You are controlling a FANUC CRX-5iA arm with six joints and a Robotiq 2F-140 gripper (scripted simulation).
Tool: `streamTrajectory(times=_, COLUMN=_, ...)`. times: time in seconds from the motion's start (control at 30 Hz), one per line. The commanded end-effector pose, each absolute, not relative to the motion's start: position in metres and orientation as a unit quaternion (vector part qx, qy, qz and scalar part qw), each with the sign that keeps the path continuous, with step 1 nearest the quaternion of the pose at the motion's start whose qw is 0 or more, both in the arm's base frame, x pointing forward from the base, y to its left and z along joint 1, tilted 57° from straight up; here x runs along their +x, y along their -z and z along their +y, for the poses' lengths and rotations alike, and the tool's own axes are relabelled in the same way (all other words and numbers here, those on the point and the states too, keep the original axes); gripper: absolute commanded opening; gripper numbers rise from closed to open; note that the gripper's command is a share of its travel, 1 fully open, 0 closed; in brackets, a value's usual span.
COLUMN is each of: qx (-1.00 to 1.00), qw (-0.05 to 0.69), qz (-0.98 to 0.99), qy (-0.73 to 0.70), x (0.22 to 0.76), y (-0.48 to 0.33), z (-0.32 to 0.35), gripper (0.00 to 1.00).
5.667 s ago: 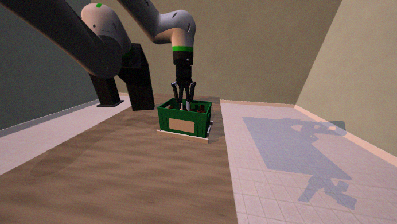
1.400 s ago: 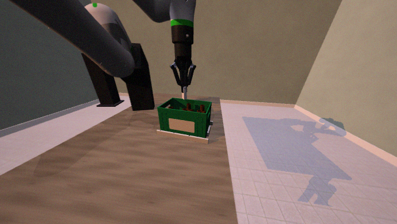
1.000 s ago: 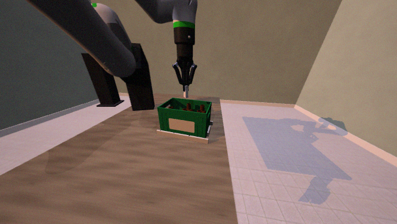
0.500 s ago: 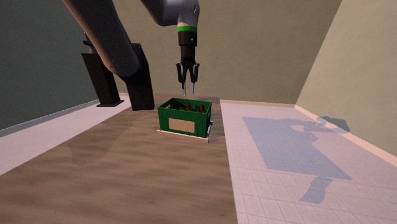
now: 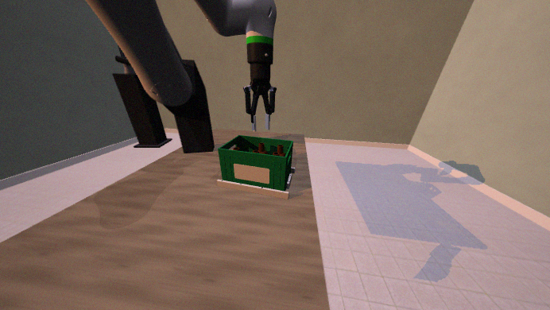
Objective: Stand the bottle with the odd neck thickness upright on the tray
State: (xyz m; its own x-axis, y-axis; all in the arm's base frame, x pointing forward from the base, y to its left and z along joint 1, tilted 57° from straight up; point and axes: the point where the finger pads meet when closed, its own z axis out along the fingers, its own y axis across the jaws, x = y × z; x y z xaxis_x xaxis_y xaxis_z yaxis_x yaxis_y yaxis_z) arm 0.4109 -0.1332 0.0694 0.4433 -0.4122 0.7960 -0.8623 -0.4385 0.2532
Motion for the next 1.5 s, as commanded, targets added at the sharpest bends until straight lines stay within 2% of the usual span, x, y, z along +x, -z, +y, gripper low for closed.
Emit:
streamTrajectory(times=0.0, qx=0.78, qw=0.337, qz=-0.408, qy=-0.334, x=0.411, y=-0.07, z=-0.133, gripper=0.44)
streamTrajectory(times=1.47, qx=0.78, qw=0.336, qz=-0.408, qy=-0.334, x=0.416, y=-0.059, z=-0.148, gripper=0.44)
